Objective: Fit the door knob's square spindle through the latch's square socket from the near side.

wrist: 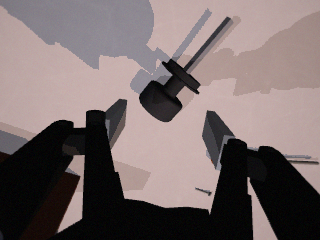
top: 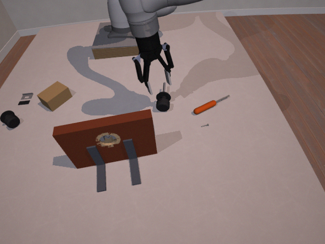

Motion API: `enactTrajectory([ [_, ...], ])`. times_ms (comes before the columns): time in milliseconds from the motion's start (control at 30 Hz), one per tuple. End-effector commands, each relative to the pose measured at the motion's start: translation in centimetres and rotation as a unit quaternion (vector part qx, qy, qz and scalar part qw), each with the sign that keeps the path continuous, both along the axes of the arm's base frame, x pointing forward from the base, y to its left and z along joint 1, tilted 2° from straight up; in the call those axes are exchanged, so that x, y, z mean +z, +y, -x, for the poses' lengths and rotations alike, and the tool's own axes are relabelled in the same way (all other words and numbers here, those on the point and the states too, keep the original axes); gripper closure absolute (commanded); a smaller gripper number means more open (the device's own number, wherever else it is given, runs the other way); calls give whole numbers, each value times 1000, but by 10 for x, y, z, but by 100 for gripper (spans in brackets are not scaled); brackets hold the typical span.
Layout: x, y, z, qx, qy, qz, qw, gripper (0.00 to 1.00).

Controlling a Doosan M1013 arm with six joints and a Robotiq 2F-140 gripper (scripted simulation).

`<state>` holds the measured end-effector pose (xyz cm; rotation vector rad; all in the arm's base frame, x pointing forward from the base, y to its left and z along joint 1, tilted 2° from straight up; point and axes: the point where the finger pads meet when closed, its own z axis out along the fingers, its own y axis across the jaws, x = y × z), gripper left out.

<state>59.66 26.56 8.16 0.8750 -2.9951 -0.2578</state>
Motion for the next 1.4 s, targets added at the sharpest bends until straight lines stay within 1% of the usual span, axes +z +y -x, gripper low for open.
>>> enactTrajectory([
  [0, -6, -1, 1, -47, 5, -3, 999, 43],
  [133, -8, -1, 1, -129, 16, -8, 991, 43],
  [200, -14, -3, 1, -138, 17, -8, 990, 43],
  [333, -15, -3, 1, -138, 17, -8, 990, 43],
  [400, -15, -3, 1, -153, 19, -9, 988, 43],
  [467, -16, -3, 1, -189, 23, -11, 982, 43],
  [567, -17, -3, 1, -254, 31, -14, 967, 43],
  [633, -20, -4, 1, -277, 34, -16, 960, 43],
  [667, -24, -5, 1, -277, 34, -16, 960, 43],
  [933, -28, -4, 1, -277, 34, -16, 960, 43],
  [1233, -46, -1, 1, -277, 34, -16, 960, 43],
  [1367, -48, 0, 1, -277, 34, -16, 960, 43],
])
